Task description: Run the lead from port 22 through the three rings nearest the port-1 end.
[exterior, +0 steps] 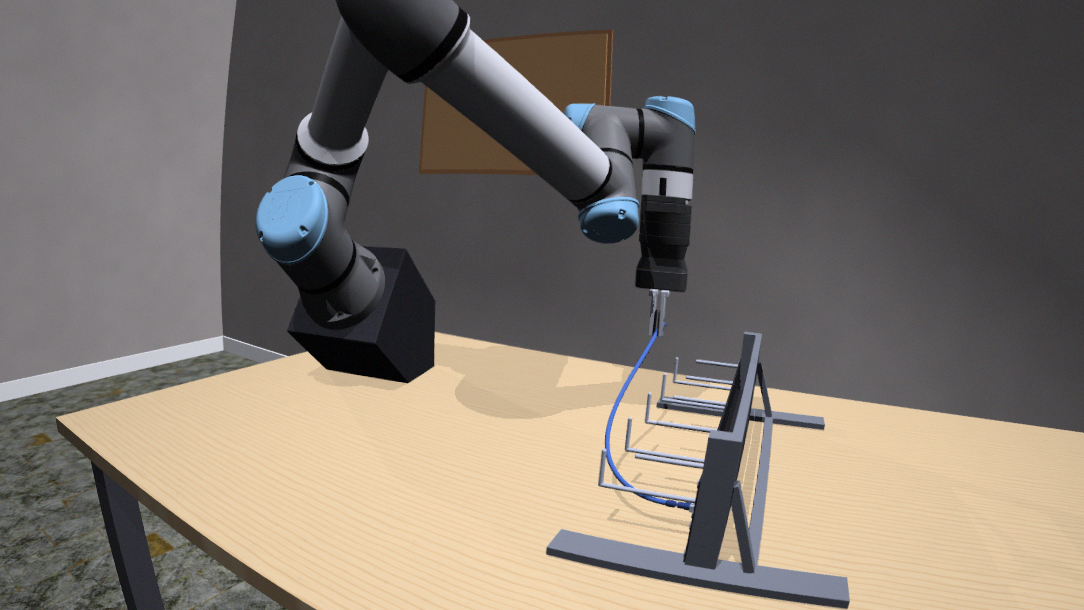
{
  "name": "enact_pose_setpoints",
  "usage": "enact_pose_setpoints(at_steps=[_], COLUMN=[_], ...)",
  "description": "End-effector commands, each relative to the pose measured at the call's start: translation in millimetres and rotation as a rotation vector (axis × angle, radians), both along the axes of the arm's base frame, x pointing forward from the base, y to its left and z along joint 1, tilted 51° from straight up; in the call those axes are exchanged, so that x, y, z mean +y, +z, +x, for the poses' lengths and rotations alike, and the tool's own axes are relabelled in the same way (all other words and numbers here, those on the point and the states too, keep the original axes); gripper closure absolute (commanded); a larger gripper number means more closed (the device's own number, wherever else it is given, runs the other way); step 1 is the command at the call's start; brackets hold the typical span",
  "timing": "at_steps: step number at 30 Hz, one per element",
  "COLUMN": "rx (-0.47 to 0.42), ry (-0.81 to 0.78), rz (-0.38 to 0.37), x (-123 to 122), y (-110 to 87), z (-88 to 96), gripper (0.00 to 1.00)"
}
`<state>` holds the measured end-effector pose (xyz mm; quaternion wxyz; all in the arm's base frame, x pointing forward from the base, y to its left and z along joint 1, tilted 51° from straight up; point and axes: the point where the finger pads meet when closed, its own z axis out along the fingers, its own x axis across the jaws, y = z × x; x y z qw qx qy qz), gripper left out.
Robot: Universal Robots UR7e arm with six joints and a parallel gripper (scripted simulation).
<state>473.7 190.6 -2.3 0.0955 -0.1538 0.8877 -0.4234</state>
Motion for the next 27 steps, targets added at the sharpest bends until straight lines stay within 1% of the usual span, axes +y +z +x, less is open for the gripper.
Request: enact_pose_setpoints(at_steps=[1, 6, 11, 27], rx=[-0.030, -0.061, -0.077, -0.083], ry=[-0.026, -0.053, -0.067, -0.072], rz=[0.012, 0.025, 0.032, 0.034], x=[15.3, 30.8, 39.2, 42.2], y=[-0.2, -0.6, -0.8, -0.8], z=[11.1, 22.9, 29.0, 31.1], gripper=[1.00, 1.00, 1.00, 1.00])
